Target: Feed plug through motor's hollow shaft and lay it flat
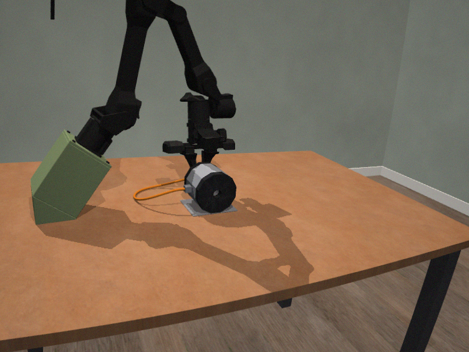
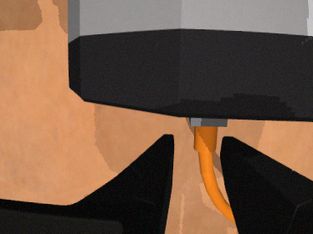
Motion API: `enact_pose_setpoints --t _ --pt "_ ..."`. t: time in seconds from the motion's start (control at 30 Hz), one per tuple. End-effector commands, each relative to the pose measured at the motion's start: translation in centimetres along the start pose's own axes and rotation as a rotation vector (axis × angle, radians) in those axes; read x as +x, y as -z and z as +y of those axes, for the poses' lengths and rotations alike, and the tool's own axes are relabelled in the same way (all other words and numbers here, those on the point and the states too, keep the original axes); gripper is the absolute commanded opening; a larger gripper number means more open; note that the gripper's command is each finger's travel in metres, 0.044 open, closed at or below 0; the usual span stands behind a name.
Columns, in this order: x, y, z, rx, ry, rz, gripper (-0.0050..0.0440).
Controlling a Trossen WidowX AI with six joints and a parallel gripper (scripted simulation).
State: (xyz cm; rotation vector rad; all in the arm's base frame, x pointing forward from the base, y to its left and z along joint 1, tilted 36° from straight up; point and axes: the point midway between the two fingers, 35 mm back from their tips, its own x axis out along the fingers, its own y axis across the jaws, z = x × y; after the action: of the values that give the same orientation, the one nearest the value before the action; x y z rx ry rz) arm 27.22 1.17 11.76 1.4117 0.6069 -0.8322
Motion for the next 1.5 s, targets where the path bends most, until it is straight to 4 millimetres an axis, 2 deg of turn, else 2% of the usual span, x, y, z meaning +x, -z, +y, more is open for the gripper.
enact_pose_setpoints --t 0.0,0.3,0.87,1.47 --pt "0.5 -0.1 -0.3 -0.003 0.013 0.003 0.01" --pt "0.6 -0.1 -0.3 -0.003 0.013 0.003 0.01" --pt "0.4 -0.2 -0.1 0.0 0.005 -0.002 0.0" --pt "0.6 -1.2 -0.2 -0.003 0.013 0.003 0.0"
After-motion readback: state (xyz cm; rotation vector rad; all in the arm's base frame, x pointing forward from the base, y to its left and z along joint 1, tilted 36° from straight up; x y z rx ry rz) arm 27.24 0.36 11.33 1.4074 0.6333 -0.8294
